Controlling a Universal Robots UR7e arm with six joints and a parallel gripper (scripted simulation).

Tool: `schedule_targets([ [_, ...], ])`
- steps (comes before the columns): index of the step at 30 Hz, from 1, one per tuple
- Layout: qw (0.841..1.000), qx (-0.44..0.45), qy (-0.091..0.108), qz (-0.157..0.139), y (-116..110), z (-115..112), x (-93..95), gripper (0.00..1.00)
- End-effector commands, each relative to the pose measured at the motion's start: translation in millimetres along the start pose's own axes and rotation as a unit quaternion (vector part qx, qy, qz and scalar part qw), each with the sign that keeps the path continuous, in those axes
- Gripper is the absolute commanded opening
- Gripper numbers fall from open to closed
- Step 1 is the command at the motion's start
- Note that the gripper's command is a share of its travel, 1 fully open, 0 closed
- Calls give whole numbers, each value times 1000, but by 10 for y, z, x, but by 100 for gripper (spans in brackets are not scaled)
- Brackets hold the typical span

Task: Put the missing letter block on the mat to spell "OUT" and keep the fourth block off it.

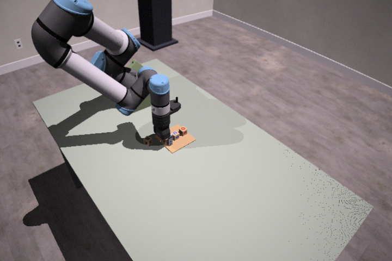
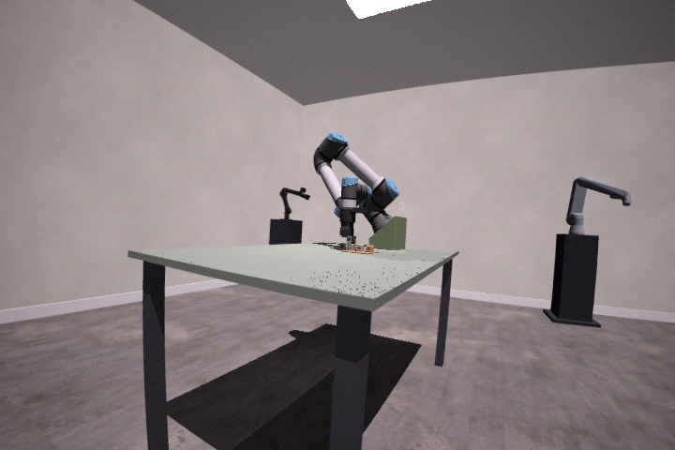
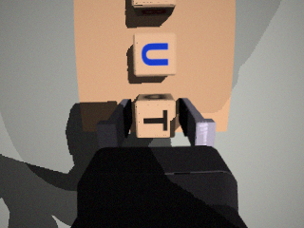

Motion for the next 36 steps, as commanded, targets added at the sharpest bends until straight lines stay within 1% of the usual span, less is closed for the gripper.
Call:
schedule_targets([
  [1,1000,0,-1,0,0,2,-36,87],
  [6,1000,0,-1,0,0,2,-168,87],
  [14,1000,0,-1,0,0,2,-507,87],
  [16,1000,0,-1,0,0,2,-507,87],
  [20,1000,0,-1,0,0,2,-675,87],
  [24,1000,0,-1,0,0,1,-803,87],
  [29,1000,0,-1,0,0,1,-881,87],
  [35,1000,0,-1,0,0,1,-891,87],
  [36,1000,0,-1,0,0,1,-891,100],
])
Point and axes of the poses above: the point where the finger pads meet when closed, its own x axis out along the fingers, its own z axis across the jaws, y = z × x, the point moved 7 cm from there along -x, back along the fingers, and after that the axes turned 5 degrees about x, right-handed, at the moved point
